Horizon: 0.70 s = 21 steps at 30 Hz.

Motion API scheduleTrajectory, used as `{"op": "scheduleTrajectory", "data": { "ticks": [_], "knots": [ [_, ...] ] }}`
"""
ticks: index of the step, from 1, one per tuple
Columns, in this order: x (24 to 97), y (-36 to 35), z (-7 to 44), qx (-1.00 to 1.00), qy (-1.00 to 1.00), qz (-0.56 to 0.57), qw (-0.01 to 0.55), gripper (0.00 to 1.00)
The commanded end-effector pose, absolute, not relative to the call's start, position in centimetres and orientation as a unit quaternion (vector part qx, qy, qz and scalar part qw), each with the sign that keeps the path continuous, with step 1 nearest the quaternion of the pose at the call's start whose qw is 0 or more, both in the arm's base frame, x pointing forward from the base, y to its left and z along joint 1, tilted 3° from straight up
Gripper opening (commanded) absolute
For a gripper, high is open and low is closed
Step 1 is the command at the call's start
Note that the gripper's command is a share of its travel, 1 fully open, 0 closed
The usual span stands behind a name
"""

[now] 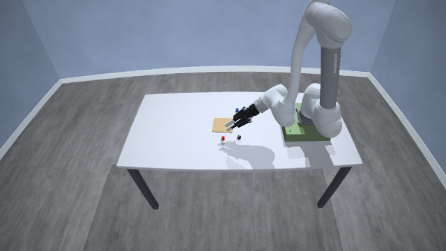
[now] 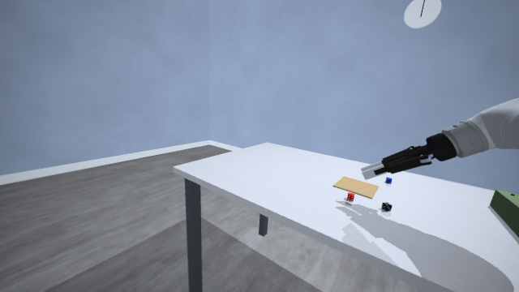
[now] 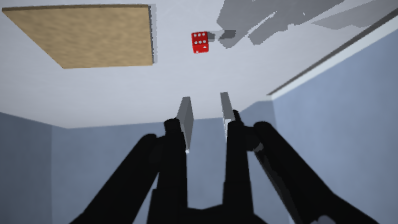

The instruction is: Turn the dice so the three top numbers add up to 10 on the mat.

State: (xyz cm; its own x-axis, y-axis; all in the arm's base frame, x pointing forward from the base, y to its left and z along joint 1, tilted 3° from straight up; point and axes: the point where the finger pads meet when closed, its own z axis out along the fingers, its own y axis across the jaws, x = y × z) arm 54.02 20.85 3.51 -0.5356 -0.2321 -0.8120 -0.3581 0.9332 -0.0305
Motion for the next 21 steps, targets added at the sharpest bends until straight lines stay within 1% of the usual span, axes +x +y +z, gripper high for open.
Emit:
{"op": "scheduleTrajectory", "data": {
  "ticks": [1,5,8,10,11,15,16,20,21],
  "knots": [
    [54.9,21.2,4.0,-0.174,0.906,0.056,0.381,0.21],
    [55.6,21.7,4.3,-0.177,0.925,0.047,0.332,0.21],
    [55.6,21.7,4.3,-0.177,0.926,0.047,0.332,0.21],
    [56.4,21.7,4.8,-0.178,0.943,0.033,0.28,0.21],
    [56.4,21.7,4.8,-0.178,0.944,0.032,0.276,0.21],
    [57.1,22.2,5.3,-0.181,0.958,0.026,0.221,0.21],
    [57.1,22.2,5.3,-0.181,0.959,0.025,0.215,0.21],
    [57.8,22.4,5.8,-0.182,0.971,0.014,0.156,0.21],
    [57.8,22.4,5.8,-0.182,0.971,0.013,0.154,0.21]
  ]
}}
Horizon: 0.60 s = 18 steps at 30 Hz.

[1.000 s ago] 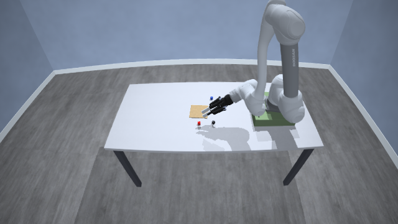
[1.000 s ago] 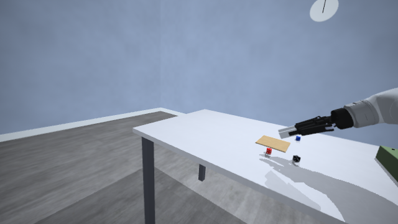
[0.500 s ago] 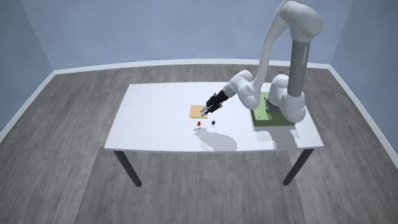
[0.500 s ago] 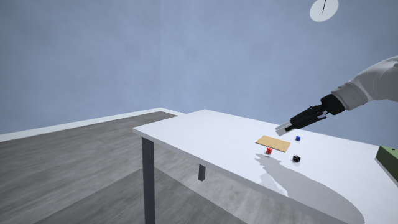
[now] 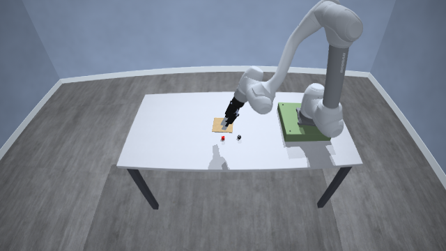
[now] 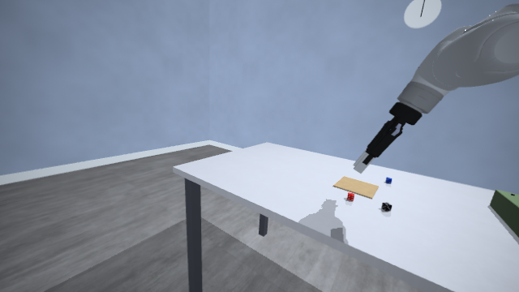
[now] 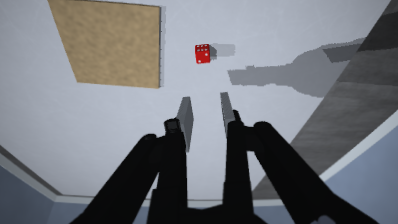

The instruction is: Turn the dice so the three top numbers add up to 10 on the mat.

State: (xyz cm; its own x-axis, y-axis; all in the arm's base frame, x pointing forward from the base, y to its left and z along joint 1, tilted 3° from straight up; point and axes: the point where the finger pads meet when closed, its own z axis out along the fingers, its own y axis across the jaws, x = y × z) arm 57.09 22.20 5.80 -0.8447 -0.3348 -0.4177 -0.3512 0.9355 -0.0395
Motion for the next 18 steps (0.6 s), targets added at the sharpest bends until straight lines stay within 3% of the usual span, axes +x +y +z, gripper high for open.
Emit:
{"op": "scheduleTrajectory", "data": {
  "ticks": [1,4,7,11,16,17,18],
  "knots": [
    [58.1,22.4,6.1,-0.182,0.975,0.008,0.129,0.21],
    [58.1,22.5,6.1,-0.182,0.975,0.007,0.126,0.21],
    [59.0,22.9,6.6,-0.183,0.982,-0.005,0.056,0.21],
    [59.6,23.1,7.0,-0.182,0.983,-0.014,0.005,0.21],
    [59.8,23.2,7.2,-0.182,0.983,-0.018,-0.013,0.21],
    [59.8,23.2,7.2,-0.182,0.983,-0.018,-0.013,1.0],
    [59.8,23.2,7.2,-0.182,0.983,-0.018,-0.013,1.0]
  ]
}}
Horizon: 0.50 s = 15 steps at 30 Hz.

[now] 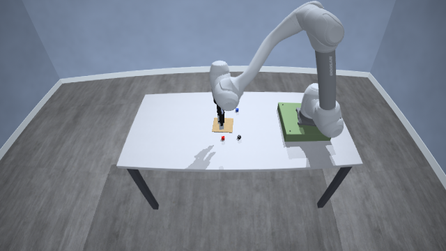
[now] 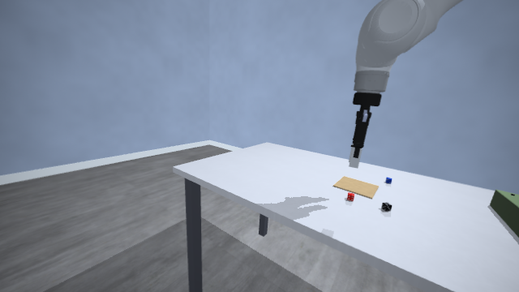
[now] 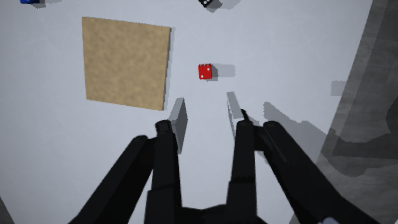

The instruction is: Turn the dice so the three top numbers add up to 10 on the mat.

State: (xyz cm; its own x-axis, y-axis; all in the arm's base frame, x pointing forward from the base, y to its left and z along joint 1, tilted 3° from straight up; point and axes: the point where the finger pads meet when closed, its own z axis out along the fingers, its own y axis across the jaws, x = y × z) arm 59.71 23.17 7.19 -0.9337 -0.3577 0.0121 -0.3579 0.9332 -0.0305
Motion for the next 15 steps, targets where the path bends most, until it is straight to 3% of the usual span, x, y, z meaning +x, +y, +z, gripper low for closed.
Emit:
{"op": "scheduleTrajectory", "data": {
  "ticks": [1,10,15],
  "knots": [
    [59.8,23.2,7.2,0.182,-0.983,0.018,0.013,1.0],
    [59.8,23.2,7.1,0.181,-0.983,0.018,0.013,1.0],
    [59.3,22.7,3.8,0.097,-0.995,0.019,0.012,1.0]
  ]
}}
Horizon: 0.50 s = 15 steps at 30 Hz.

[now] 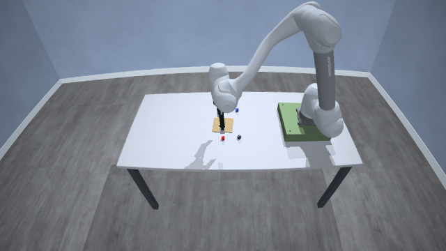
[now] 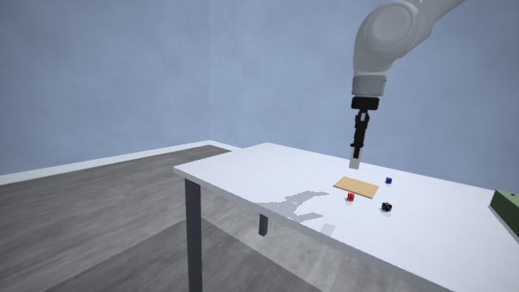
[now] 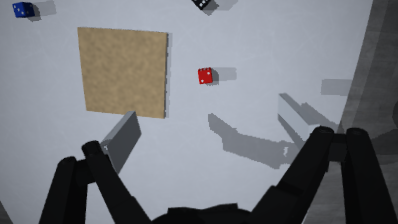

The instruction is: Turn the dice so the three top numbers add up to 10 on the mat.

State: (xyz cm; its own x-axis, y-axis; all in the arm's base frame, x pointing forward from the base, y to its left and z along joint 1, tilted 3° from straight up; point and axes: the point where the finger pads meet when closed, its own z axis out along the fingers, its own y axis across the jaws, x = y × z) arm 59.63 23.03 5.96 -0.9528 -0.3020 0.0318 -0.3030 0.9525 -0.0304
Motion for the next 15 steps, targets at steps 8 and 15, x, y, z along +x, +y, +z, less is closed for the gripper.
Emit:
{"op": "scheduleTrajectory", "data": {
  "ticks": [8,15],
  "knots": [
    [59.09,22.57,2.87,0.075,-0.997,0.019,0.012,0.21],
    [59.09,22.57,2.87,0.075,-0.997,0.019,0.012,0.21]
  ]
}}
